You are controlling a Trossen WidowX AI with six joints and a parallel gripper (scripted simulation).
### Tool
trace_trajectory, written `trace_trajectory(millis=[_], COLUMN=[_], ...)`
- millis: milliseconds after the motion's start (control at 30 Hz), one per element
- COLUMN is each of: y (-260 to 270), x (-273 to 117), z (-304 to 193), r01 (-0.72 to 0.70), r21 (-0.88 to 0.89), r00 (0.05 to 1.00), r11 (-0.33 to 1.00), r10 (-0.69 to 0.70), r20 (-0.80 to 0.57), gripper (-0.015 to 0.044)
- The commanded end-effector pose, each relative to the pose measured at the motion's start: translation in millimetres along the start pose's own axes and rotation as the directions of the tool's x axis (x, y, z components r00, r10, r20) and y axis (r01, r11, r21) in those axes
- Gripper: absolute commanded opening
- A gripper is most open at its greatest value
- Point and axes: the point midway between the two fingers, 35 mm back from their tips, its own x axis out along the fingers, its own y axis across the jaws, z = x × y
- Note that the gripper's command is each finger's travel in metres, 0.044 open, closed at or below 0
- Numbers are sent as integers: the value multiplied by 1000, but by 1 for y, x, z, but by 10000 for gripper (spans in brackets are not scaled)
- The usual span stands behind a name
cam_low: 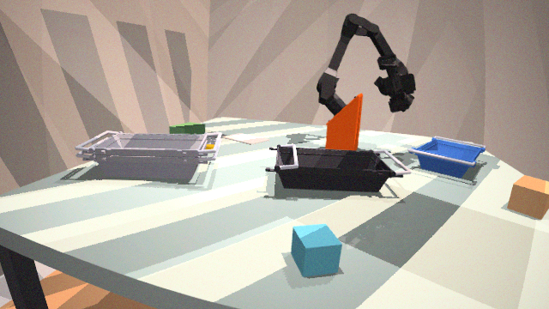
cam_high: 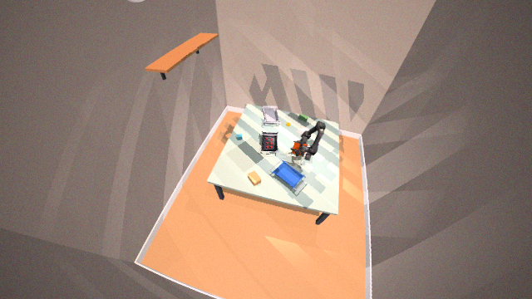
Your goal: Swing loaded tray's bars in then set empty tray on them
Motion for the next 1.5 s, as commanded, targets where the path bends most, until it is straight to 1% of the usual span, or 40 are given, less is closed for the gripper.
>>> trace_trajectory(millis=[0, 233, 367, 500, 567, 633, 733, 833, 900, 1067, 1233, 1300, 1333, 1467], y=[0, 1, 11, 25, 31, 41, 54, 69, 78, 101, 125, 135, 137, 138], x=[0, 0, 10, 27, 38, 53, 76, 100, 116, 160, 206, 223, 227, 229], z=[0, 0, -1, -2, -3, -5, -9, -15, -20, -38, -69, -83, -88, -89], r01=[0, -4, -72, -164, -209, -264, -328, -365, -373, -328, -200, -137, -115, -108], r21=[0, 4, 82, 177, 214, 273, 374, 486, 564, 751, 897, 934, 944, 946], r00=[1000, 1000, 991, 946, 907, 838, 707, 551, 440, 164, -69, -135, -150, -155], r11=[1000, 1000, 994, 971, 954, 925, 867, 794, 737, 574, 394, 329, 311, 305], r10=[0, 4, 81, 205, 271, 360, 488, 605, 675, 817, 907, 928, 933, 935], r20=[0, -5, -104, -249, -322, -410, -512, -574, -591, -553, -414, -346, -326, -319], gripper=[374, 190, 85, 82, 82, 82, 82, 82, 82, 82, 82, 82, 82, 82])
